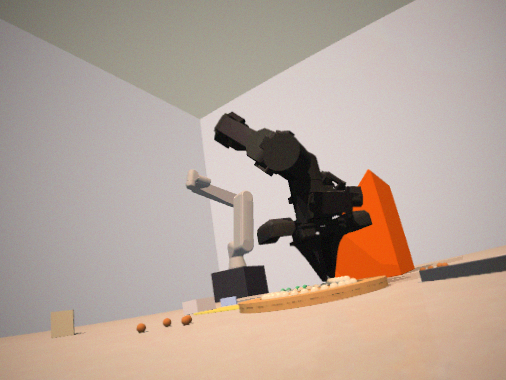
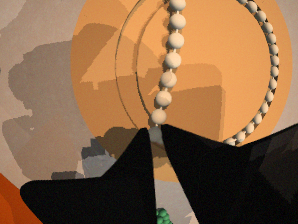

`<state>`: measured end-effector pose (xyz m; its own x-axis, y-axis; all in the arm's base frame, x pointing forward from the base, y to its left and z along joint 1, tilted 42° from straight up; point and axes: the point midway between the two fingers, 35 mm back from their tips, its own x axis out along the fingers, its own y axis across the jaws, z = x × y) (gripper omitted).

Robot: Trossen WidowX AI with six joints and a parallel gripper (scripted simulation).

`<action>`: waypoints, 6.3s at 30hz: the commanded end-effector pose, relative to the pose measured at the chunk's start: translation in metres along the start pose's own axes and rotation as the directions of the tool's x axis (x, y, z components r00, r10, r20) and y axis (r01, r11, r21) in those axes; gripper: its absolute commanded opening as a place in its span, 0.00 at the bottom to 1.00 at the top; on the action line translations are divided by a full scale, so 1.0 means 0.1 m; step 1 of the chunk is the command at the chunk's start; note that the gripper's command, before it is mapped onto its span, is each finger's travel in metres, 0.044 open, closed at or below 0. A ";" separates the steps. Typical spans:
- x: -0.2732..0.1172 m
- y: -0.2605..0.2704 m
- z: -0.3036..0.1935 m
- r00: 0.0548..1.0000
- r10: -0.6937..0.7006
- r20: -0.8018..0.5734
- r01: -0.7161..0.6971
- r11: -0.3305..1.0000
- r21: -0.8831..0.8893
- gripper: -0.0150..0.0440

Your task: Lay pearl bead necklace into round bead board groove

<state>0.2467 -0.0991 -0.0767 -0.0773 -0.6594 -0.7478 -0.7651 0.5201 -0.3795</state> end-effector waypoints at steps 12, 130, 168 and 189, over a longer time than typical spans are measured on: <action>0.01 0.02 -0.01 1.000 -0.006 0.001 0.006 1.000 0.003 0.25; 0.02 -0.02 0.11 1.000 -0.006 0.007 0.003 0.917 0.399 0.25; 0.05 0.08 0.10 1.000 -0.006 0.002 0.005 0.920 0.392 0.25; -0.01 0.07 0.10 1.000 -0.005 0.002 0.004 0.920 0.393 1.00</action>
<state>0.2468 -0.0908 -0.0857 -0.0737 -0.6606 -0.7471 -0.4536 0.6894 -0.5648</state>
